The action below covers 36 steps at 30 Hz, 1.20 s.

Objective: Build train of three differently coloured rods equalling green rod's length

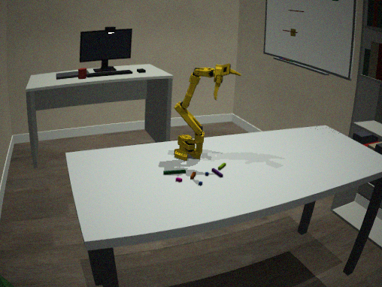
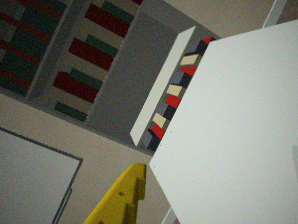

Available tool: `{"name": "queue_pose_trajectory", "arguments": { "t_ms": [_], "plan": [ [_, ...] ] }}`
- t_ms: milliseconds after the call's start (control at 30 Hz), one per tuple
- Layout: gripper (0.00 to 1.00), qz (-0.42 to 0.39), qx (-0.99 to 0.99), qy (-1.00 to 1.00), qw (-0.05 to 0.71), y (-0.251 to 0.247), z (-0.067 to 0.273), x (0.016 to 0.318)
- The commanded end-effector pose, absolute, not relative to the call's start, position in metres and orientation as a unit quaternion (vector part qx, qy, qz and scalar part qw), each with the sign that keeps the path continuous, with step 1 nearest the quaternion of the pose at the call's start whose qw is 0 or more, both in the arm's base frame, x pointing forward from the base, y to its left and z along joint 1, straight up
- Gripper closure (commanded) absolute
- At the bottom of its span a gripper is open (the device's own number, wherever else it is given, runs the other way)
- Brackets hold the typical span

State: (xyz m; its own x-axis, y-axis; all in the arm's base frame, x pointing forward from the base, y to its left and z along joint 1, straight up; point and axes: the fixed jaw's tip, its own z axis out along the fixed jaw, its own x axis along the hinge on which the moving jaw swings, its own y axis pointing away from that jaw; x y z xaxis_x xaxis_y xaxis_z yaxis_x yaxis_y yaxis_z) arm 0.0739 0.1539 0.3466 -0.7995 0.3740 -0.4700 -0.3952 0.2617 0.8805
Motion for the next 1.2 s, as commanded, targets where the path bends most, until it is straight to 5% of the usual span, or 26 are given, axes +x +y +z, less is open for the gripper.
{"name": "queue_pose_trajectory", "arguments": {
  "t_ms": [0, 533, 1167],
  "plan": [
    [0.00, 0.608, -0.007, 0.728, 0.316, 0.154, 0.347, 0.074],
    [0.00, 0.608, -0.007, 0.728, 0.316, 0.154, 0.347, 0.074],
    [0.00, 0.492, -0.027, 0.805, 0.331, 0.173, 0.298, 0.103]
  ]
}}
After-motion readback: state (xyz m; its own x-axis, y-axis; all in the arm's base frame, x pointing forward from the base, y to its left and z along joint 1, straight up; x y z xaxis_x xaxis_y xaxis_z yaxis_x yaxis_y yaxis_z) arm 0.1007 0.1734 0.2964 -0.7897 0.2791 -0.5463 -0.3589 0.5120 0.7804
